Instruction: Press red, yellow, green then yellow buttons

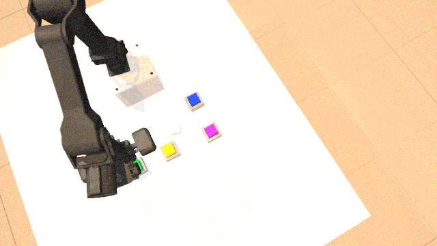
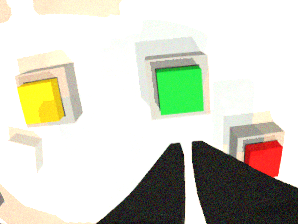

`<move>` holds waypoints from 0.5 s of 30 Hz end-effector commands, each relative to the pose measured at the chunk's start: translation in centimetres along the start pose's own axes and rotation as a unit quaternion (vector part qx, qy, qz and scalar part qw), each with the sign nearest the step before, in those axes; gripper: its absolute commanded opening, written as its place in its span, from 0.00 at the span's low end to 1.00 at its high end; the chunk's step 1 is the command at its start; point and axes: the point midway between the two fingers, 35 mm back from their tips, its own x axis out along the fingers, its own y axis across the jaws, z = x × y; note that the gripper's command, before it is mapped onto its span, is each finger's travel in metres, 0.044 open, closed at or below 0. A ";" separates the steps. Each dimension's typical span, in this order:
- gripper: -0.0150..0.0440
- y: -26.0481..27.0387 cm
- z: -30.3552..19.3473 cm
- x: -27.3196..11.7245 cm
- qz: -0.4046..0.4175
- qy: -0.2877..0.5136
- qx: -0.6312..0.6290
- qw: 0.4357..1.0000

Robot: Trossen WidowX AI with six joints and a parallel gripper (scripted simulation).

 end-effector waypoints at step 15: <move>0.29 -0.7 0.0 6.7 0.000 -0.001 -0.008 1.000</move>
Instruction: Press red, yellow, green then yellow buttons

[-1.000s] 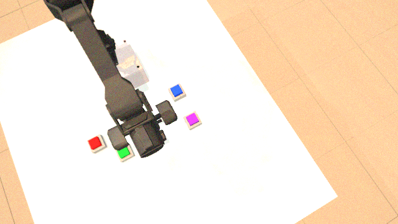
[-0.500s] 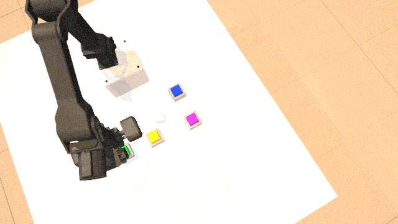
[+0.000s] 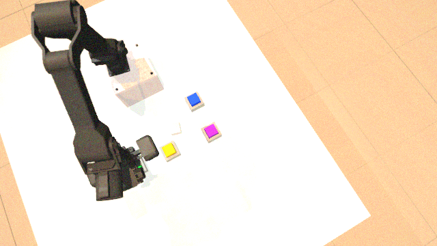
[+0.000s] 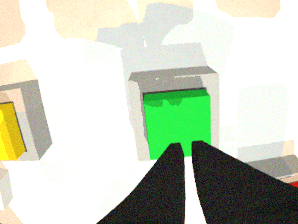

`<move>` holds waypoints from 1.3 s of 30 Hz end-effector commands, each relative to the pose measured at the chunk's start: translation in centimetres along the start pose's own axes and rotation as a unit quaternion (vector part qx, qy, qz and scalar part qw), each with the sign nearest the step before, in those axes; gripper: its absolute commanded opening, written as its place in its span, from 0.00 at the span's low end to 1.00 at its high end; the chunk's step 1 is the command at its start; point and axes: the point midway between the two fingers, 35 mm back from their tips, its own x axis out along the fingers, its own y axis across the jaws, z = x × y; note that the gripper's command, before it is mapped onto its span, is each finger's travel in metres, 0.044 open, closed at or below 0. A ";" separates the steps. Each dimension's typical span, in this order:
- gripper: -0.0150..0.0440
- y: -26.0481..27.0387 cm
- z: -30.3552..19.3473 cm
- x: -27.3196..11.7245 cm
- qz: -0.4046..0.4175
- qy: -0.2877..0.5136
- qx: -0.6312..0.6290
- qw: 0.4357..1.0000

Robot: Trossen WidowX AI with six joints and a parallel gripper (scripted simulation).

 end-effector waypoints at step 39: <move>0.29 0.0 -0.1 2.4 0.000 0.001 -0.002 1.000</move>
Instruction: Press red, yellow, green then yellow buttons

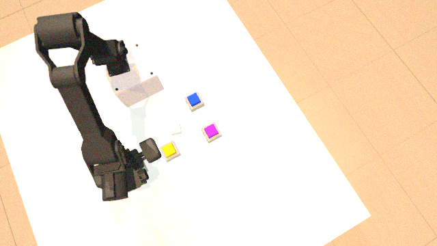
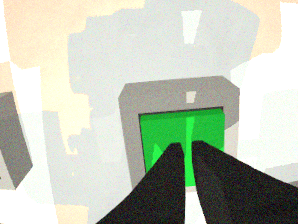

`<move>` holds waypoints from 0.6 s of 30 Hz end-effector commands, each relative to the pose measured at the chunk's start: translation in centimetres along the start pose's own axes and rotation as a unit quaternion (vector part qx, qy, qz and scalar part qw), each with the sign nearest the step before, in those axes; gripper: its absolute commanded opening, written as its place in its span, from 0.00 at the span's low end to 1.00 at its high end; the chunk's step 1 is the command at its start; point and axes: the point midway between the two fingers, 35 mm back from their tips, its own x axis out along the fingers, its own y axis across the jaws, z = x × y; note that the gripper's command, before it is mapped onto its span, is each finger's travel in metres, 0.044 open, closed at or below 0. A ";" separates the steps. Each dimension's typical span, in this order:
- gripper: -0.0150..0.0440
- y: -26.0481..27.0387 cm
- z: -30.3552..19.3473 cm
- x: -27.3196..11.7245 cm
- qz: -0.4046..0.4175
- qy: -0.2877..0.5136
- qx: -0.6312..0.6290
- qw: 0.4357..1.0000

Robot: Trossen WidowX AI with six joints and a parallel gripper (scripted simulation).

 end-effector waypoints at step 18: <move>0.29 0.0 0.0 -9.5 0.000 0.002 0.001 1.000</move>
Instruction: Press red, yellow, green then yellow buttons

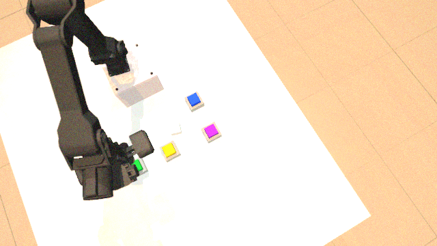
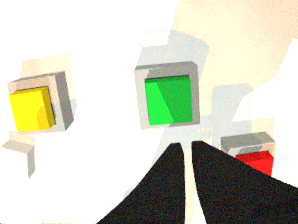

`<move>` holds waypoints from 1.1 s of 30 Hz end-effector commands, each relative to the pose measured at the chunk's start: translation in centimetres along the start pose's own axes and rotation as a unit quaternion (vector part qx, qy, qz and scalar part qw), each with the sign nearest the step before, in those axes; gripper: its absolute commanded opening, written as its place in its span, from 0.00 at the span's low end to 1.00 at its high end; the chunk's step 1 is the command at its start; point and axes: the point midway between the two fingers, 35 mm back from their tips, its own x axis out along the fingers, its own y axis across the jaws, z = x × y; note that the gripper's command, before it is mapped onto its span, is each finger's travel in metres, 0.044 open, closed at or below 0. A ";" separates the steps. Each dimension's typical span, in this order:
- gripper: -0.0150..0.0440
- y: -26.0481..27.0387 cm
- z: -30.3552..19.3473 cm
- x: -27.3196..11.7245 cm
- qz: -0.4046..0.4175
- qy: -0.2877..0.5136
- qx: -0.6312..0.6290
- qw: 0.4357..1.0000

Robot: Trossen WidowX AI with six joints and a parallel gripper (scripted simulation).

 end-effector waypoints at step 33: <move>0.29 11.5 0.0 6.7 0.008 0.007 -0.001 1.000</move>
